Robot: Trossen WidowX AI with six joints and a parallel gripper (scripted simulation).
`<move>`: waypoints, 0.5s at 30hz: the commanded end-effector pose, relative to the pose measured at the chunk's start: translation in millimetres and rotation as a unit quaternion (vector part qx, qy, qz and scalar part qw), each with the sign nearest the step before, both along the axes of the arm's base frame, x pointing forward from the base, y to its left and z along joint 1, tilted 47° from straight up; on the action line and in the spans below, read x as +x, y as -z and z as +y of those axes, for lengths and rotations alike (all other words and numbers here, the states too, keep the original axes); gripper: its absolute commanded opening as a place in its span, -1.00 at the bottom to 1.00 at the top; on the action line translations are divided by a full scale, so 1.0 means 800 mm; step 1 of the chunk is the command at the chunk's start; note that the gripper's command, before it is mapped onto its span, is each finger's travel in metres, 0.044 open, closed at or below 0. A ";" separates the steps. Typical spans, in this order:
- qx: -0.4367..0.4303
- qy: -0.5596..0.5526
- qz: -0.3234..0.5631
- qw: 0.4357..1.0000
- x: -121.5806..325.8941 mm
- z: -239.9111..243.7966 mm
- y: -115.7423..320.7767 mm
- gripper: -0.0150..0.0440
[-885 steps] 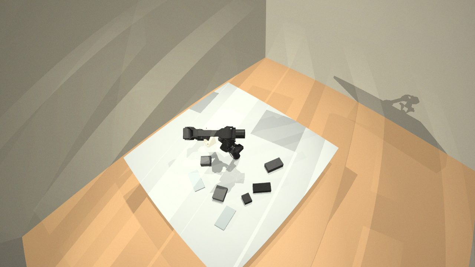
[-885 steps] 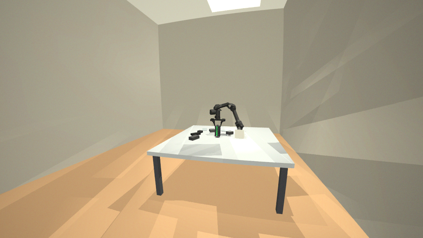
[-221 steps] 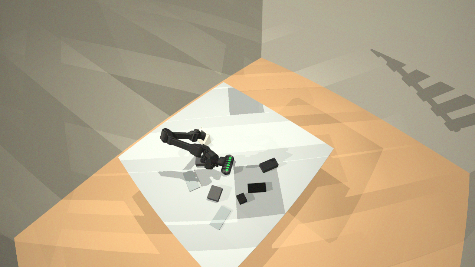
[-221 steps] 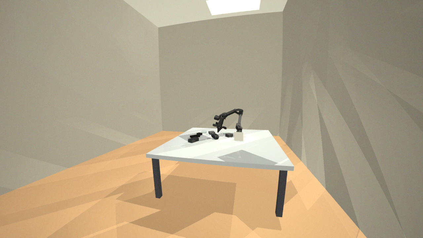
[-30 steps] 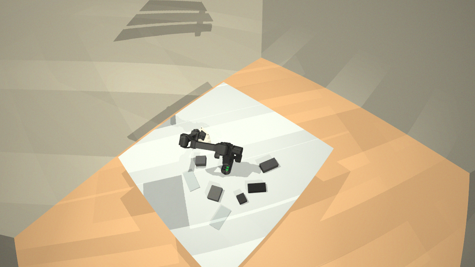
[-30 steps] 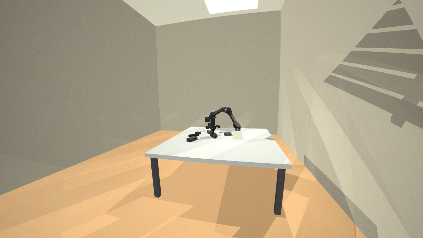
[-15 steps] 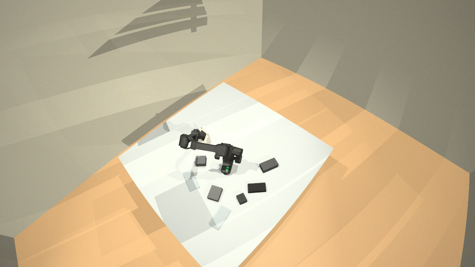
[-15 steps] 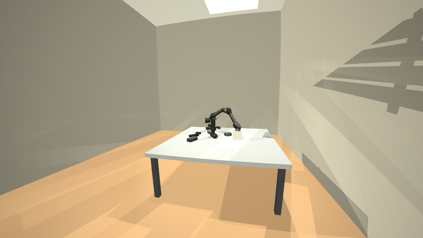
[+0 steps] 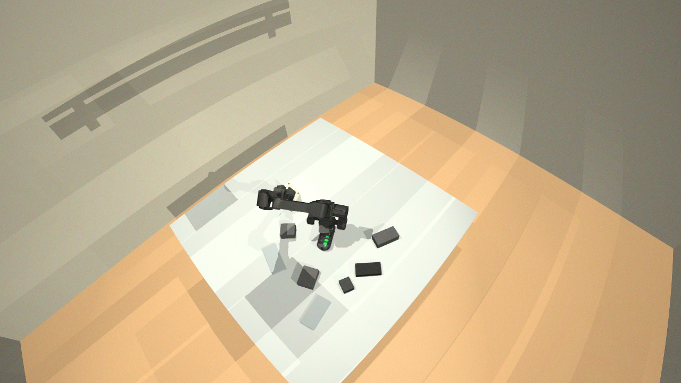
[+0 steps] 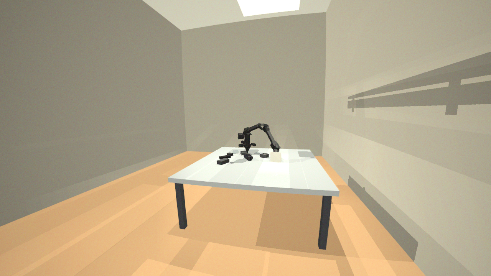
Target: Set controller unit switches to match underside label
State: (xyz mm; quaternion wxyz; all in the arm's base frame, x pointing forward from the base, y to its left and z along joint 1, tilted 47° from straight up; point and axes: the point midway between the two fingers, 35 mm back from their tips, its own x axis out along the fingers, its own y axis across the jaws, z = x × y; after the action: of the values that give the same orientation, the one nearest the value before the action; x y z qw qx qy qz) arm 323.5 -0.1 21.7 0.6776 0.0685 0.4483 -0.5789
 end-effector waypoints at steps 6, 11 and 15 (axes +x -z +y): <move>0.001 0.006 -0.001 1.000 -0.005 -0.005 -0.021 -0.49; 0.001 0.006 -0.001 1.000 -0.005 -0.005 -0.021 -0.49; 0.000 0.007 0.001 1.000 -0.005 -0.005 -0.021 -0.49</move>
State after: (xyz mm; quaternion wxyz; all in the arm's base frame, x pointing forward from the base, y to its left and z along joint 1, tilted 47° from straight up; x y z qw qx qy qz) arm 319.2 -4.5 36.3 0.6729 0.0706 0.4486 -0.5839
